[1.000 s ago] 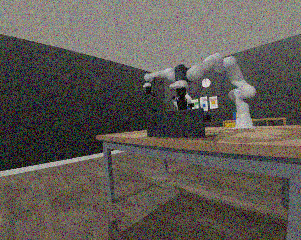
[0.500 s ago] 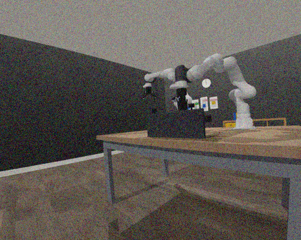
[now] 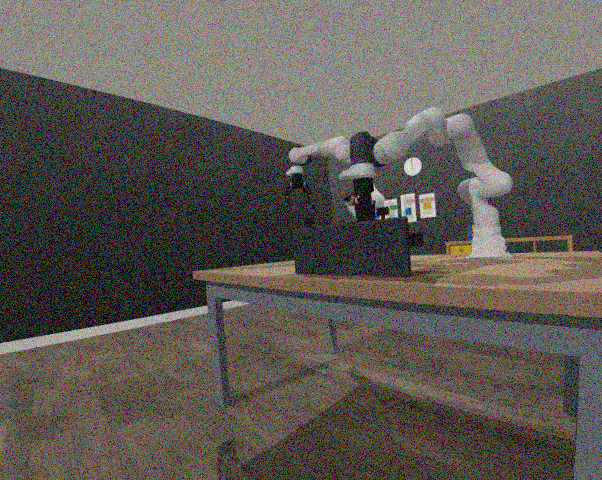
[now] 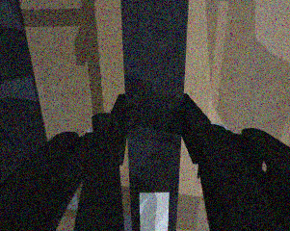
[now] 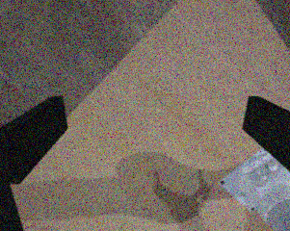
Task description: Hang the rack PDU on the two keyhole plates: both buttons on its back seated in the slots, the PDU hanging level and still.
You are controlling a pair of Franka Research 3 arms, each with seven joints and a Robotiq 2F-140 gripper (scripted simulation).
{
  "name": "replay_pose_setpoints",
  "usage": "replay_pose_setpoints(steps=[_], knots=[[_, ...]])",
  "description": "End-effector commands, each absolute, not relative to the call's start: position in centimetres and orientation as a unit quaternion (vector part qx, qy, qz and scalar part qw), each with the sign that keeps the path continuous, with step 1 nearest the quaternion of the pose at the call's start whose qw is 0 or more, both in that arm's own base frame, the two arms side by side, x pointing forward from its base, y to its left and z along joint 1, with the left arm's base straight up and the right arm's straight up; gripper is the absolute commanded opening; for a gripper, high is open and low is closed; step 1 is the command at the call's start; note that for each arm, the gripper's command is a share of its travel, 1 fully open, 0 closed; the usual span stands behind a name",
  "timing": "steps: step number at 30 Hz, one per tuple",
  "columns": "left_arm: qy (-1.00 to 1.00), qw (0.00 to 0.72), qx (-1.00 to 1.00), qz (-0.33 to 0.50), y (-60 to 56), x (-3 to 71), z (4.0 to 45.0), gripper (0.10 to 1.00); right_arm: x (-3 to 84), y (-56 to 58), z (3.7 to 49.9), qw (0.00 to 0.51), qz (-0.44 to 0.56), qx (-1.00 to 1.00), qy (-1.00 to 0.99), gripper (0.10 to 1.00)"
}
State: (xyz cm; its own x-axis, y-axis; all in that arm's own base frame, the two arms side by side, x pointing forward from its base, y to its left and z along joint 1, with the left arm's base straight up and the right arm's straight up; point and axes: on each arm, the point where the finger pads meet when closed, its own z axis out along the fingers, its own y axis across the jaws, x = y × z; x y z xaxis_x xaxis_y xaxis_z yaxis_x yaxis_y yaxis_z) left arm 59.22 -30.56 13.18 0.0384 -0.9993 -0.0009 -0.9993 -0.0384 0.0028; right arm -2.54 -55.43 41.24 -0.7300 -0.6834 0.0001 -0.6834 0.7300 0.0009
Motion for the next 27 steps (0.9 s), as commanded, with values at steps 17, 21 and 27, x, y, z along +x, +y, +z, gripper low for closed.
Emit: replay_pose_setpoints(steps=[17,21,27], knots=[[-0.694,-0.001,0.720,0.002,-30.49,59.53,12.77,0.099,-2.54,-55.43,41.25,0.000,0.000,0.367,-0.930,1.000],[-0.694,-0.001,0.720,0.002,-30.49,59.53,12.77,0.099,-2.54,-55.43,41.25,0.000,0.000,0.367,-0.930,1.000],[-0.694,-0.001,0.720,0.002,-30.49,59.53,12.77,0.099,-2.54,-55.43,41.25,0.000,0.000,0.367,-0.930,1.000]])
